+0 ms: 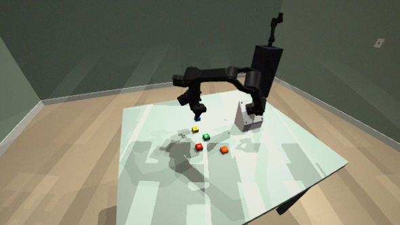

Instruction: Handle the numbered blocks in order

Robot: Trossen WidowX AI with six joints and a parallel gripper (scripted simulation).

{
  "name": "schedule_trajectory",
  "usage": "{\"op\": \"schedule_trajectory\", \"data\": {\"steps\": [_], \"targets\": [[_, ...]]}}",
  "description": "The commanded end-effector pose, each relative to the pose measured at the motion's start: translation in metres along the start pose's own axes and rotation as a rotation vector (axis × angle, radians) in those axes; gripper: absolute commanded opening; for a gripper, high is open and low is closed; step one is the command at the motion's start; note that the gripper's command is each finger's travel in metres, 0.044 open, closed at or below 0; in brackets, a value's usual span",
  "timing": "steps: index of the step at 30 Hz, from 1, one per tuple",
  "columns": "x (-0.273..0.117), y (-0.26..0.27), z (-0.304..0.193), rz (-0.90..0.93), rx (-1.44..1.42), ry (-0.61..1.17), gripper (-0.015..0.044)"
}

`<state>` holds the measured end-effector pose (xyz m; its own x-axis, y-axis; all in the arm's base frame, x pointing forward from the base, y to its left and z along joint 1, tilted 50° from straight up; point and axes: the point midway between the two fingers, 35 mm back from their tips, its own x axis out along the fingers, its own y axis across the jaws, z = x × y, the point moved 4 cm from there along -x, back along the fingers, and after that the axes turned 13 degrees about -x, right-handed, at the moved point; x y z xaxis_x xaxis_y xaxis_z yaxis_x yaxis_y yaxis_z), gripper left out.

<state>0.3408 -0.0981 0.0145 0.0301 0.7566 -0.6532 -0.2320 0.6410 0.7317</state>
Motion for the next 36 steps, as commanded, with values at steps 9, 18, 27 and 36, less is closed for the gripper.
{"op": "schedule_trajectory", "data": {"steps": [9, 18, 27, 36], "targets": [[0.081, -0.001, 0.000, -0.001, -0.007, -0.001, 0.0400], [0.090, -0.001, 0.000, -0.001, -0.006, -0.001, 0.0400], [0.104, -0.001, 0.000, 0.000, -0.006, -0.001, 0.0400], [0.117, 0.000, 0.000, 0.001, -0.006, -0.001, 0.0400]]}}
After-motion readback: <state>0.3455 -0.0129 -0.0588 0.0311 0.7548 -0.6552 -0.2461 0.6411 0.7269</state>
